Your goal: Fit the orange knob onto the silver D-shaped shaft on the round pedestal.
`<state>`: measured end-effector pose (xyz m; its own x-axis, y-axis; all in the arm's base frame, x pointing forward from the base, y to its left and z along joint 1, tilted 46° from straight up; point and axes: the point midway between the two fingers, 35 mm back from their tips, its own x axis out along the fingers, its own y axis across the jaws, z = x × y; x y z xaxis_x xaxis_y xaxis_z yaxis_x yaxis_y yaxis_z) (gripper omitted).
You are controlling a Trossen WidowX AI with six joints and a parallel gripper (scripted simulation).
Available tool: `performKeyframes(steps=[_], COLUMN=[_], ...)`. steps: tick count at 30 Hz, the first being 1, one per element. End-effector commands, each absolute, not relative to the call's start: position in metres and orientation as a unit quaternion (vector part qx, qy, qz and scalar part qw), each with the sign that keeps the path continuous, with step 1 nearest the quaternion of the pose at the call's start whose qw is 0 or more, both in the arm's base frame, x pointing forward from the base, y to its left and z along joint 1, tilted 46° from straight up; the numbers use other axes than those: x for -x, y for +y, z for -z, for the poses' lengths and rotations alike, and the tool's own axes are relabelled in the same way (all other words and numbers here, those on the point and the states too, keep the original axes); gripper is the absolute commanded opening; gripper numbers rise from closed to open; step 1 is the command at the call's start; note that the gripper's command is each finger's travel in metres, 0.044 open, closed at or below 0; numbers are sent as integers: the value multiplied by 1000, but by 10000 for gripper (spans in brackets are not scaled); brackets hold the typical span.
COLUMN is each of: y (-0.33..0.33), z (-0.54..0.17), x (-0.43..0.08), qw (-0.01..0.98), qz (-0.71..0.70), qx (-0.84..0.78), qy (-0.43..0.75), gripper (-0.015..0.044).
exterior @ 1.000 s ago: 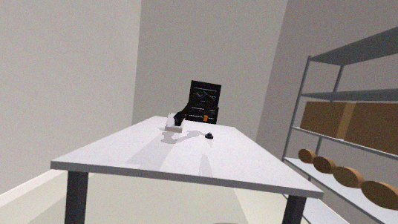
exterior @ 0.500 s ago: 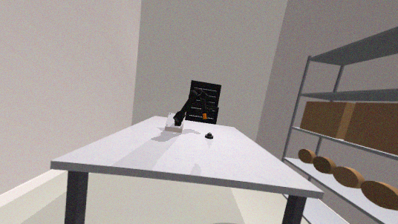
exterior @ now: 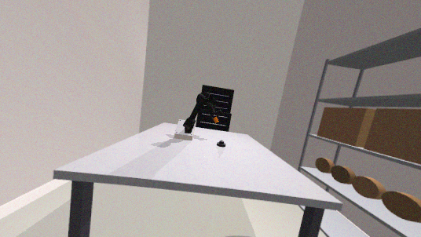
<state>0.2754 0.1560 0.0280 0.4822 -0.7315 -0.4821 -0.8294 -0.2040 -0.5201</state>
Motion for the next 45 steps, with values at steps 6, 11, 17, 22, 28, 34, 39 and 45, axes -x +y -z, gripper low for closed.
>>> performKeyframes(steps=[6, 11, 17, 22, 28, 34, 39, 45], y=[173, 182, 185, 185, 184, 180, 180, 180], z=[-45, -53, -55, -54, -53, -49, -49, -49], x=[-268, -263, -261, -261, -260, -259, -259, -259], qw=[392, 393, 394, 393, 393, 388, 388, 388], qz=[-25, -2, 6, 11, 22, 23, 23, 23], qx=[818, 841, 848, 853, 863, 865, 865, 865], qy=[420, 371, 354, 342, 317, 317, 317, 317], gripper=[0, 0, 0, 0, 0, 0, 0, 0])
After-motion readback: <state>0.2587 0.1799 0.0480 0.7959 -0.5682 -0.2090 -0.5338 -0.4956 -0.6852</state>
